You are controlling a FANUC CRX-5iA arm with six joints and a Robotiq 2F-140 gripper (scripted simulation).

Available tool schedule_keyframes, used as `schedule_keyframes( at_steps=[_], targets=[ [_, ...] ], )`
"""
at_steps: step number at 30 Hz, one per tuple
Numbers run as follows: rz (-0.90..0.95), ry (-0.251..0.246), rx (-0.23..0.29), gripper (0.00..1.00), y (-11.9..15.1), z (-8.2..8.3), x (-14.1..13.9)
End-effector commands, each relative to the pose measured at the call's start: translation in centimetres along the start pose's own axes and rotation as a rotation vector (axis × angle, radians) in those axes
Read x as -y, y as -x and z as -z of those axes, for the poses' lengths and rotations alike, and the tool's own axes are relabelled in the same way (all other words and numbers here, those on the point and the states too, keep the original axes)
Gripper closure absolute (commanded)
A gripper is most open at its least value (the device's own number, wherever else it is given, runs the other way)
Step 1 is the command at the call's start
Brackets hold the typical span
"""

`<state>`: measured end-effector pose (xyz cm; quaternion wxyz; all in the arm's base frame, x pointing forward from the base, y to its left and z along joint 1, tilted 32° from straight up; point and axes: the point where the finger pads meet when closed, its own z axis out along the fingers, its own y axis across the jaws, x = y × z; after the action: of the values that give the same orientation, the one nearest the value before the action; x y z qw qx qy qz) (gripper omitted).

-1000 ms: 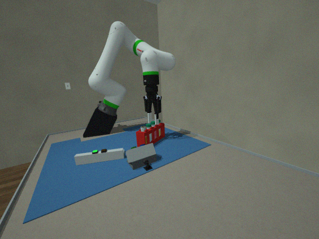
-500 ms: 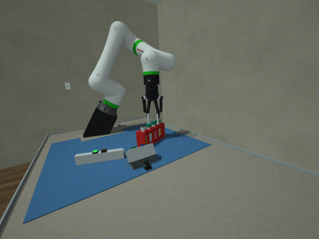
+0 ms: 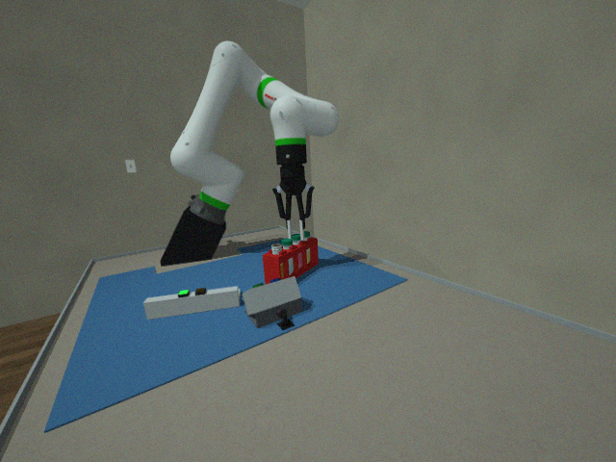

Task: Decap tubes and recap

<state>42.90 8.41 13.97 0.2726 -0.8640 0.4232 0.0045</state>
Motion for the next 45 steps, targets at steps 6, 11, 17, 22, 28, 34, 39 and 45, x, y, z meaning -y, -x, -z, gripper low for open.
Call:
schedule_keyframes(
  at_steps=[6,11,17,22,28,34,39,45],
  targets=[
    [-0.134,0.0,0.0,1.0,-0.02,-0.01,0.0],
    [-0.3,0.0,0.0,1.0,-0.02,-0.04,0.0],
    [-0.434,0.0,0.0,1.0,-0.02,-0.06,0.0],
    [-0.6,0.0,0.0,1.0,-0.02,-0.09,0.0],
    [-0.786,0.0,0.0,1.0,-0.02,-0.11,0.0],
    [-0.786,0.0,0.0,1.0,-0.02,-0.11,0.0],
    [-0.786,0.0,0.0,0.65,-0.02,-0.11,0.0],
    [-0.786,0.0,0.0,0.65,-0.02,-0.11,0.0]
  ],
)
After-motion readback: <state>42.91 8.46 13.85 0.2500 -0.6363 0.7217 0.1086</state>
